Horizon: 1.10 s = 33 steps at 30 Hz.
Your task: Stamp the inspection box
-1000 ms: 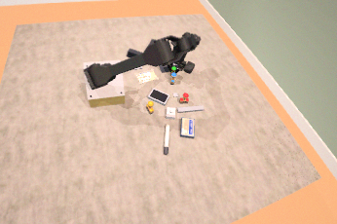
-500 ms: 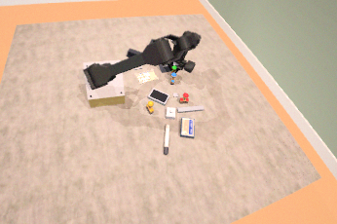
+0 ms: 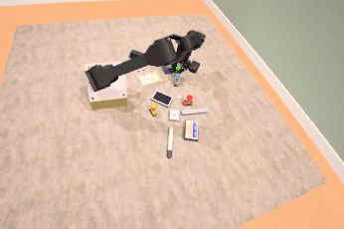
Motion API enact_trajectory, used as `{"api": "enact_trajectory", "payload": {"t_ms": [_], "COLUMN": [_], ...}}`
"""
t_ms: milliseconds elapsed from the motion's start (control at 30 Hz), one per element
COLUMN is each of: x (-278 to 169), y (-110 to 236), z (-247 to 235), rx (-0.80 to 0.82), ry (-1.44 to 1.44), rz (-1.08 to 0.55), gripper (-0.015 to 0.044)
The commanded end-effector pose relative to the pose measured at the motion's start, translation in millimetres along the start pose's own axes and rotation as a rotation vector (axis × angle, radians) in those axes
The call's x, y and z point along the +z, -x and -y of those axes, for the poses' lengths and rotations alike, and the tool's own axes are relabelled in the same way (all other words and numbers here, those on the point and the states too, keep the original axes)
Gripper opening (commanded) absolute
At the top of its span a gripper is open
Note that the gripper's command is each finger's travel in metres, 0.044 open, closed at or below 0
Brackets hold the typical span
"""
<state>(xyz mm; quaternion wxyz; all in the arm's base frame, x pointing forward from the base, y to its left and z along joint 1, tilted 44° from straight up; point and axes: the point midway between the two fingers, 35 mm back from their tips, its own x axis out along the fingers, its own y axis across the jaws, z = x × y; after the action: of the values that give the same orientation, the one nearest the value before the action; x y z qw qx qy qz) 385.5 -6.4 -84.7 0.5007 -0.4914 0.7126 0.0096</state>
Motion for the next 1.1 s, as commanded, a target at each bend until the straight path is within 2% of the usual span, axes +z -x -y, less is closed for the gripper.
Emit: {"api": "enact_trajectory", "payload": {"t_ms": [0,1067], "x": [1,1], "y": [3,19], "z": [0,0], "rx": [0.005,0.007], "ry": [-0.008,-0.008], "rz": [0.004,0.005], "gripper": [0.0,0.0]}}
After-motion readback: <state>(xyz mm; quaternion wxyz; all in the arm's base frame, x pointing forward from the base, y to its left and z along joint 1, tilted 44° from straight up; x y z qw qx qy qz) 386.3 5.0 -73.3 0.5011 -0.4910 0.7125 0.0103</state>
